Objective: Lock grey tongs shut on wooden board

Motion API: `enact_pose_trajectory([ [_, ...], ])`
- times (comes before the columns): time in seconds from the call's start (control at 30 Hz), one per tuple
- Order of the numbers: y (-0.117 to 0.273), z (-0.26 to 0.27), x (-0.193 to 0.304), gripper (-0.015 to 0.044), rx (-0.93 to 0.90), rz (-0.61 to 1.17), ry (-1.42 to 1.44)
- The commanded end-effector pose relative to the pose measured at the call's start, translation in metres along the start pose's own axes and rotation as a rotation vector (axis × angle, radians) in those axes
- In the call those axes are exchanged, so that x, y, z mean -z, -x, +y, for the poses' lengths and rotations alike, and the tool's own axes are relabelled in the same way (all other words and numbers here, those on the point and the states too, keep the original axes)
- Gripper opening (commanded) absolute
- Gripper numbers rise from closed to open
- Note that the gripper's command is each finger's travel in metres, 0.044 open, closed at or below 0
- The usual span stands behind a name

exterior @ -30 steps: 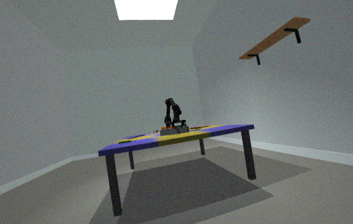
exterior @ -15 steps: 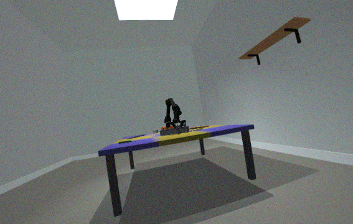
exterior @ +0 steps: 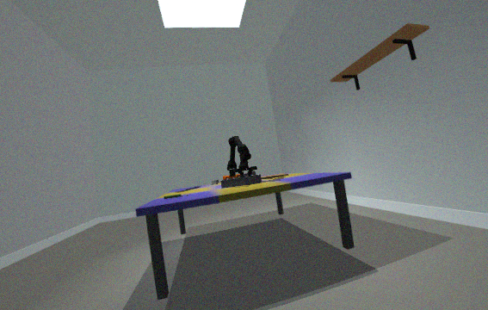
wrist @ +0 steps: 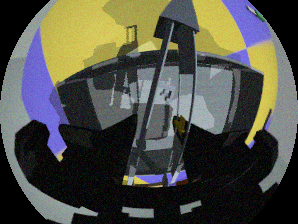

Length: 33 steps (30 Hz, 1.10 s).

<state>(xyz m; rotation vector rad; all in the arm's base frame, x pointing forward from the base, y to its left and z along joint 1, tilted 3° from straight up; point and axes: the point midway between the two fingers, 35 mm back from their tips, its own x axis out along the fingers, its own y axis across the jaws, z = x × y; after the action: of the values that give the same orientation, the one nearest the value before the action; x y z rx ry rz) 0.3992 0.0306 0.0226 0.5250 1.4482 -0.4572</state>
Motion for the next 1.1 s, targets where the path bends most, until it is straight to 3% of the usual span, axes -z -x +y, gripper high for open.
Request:
enact_pose_trajectory([
  [0.0, 0.0006, 0.0002, -0.0001, 0.0195, -0.001, -0.001, 0.000],
  [0.9, 0.0006, 0.0002, -0.0001, 0.0015, -0.001, -0.001, 0.000],
  [1.07, 0.0006, 0.0002, -0.0001, -0.0117, -0.001, -0.001, 0.000],
])
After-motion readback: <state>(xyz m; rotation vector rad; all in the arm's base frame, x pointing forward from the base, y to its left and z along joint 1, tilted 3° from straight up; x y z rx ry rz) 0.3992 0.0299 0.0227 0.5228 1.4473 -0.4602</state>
